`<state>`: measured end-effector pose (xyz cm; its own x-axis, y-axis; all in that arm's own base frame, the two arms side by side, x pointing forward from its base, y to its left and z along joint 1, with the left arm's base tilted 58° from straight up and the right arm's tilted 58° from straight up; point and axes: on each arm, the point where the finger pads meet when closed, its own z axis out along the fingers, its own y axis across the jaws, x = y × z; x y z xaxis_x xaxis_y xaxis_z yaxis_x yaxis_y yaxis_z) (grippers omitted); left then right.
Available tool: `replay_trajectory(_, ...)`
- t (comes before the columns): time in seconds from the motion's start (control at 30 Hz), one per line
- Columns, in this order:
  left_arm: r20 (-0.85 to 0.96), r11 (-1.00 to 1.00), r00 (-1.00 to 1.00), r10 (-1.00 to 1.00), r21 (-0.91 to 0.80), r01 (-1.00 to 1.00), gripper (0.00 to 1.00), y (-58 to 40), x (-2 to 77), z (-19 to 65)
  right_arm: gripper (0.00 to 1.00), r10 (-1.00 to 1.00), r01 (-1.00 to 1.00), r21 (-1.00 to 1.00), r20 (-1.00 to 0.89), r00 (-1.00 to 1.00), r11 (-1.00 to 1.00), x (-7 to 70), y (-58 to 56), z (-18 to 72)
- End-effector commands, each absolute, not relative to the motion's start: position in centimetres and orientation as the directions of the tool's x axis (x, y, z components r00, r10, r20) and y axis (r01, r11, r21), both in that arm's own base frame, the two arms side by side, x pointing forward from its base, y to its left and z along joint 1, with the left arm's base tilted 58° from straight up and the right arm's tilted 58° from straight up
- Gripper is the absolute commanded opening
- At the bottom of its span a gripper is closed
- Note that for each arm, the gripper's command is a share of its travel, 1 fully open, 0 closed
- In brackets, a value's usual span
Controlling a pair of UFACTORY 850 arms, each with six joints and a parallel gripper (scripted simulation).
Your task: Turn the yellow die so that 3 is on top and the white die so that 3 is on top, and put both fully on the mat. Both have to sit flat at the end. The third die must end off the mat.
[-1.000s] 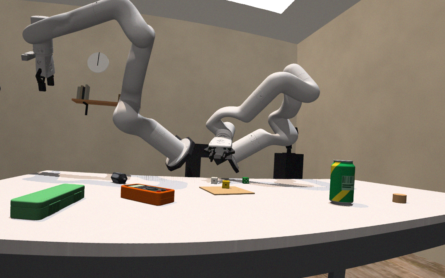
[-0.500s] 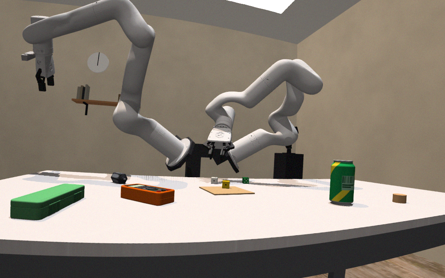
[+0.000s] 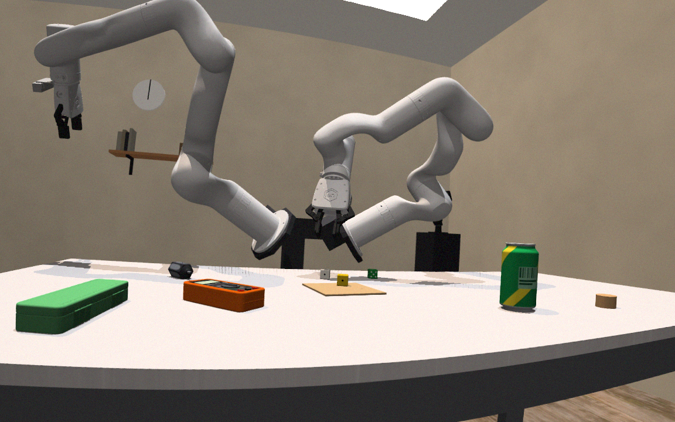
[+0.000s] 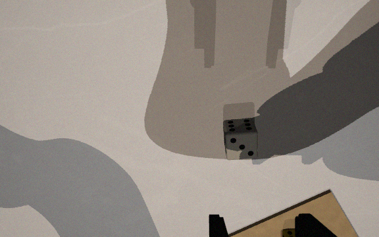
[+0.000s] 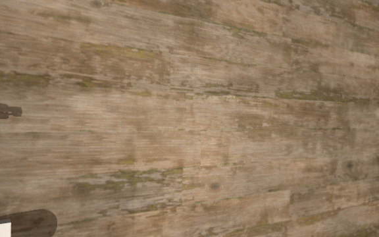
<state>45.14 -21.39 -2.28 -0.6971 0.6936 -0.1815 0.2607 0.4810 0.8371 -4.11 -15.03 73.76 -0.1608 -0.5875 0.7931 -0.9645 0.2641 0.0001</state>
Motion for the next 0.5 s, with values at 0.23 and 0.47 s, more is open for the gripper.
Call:
replay_trajectory(0.23, -0.006, 0.459, -0.87, 0.493, 0.851, 0.255, 0.43, -22.5, 46.4, -1.8, 1.0, -0.586, -0.965, 0.0, 0.794, -0.16, 0.264, -4.1, -15.0, 73.8)
replay_trajectory(0.47, 0.059, 0.46, -0.915, 0.4, 0.85, 0.256, 0.43, -23.1, 46.9, -1.7, 1.0, -0.586, -0.965, 0.0, 0.794, -0.16, 0.264, -4.1, -15.0, 73.8)
